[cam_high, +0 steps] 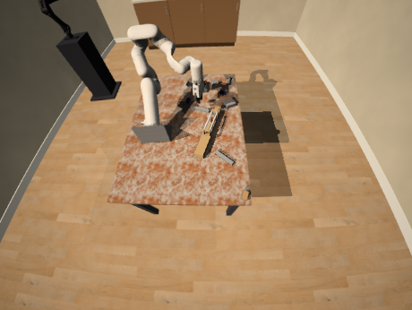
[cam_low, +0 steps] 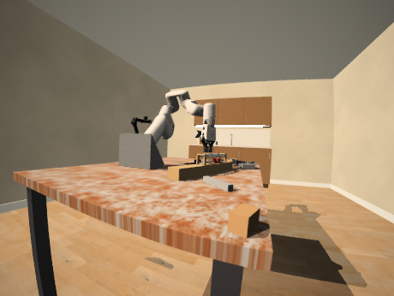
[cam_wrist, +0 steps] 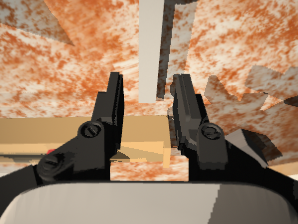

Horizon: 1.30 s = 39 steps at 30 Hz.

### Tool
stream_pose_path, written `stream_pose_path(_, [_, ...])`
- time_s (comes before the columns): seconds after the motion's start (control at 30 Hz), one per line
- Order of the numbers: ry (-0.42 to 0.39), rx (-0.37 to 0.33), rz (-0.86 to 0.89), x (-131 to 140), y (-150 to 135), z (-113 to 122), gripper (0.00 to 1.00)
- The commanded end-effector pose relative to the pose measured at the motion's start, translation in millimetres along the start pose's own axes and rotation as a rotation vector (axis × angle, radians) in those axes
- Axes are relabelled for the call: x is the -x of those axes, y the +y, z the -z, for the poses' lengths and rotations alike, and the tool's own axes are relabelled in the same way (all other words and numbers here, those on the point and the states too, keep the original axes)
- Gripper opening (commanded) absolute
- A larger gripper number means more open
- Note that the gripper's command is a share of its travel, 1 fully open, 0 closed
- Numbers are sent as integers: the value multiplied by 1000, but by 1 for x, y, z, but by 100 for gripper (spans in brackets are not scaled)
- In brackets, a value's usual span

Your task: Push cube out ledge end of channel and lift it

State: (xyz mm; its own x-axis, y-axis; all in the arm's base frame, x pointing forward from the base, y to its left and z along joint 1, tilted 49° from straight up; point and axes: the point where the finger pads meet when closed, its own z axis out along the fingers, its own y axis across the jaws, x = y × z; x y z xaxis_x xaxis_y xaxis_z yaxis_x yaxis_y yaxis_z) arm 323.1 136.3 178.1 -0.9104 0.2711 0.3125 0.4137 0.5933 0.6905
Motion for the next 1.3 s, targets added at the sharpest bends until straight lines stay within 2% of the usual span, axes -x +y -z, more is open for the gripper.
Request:
stream_pose_path(0.0, [-2, 2, 1, 2, 1, -30, 38])
stream_pose_path(0.13, [-2, 2, 1, 3, 2, -53, 38])
stream_pose_path(0.23, [-2, 2, 1, 3, 2, -61, 38])
stream_pose_path(0.53, [-2, 2, 1, 3, 2, -64, 38])
stream_pose_path(0.87, [-2, 2, 1, 3, 2, -84, 38])
stream_pose_path(1.27, [-2, 2, 1, 3, 2, -87, 38])
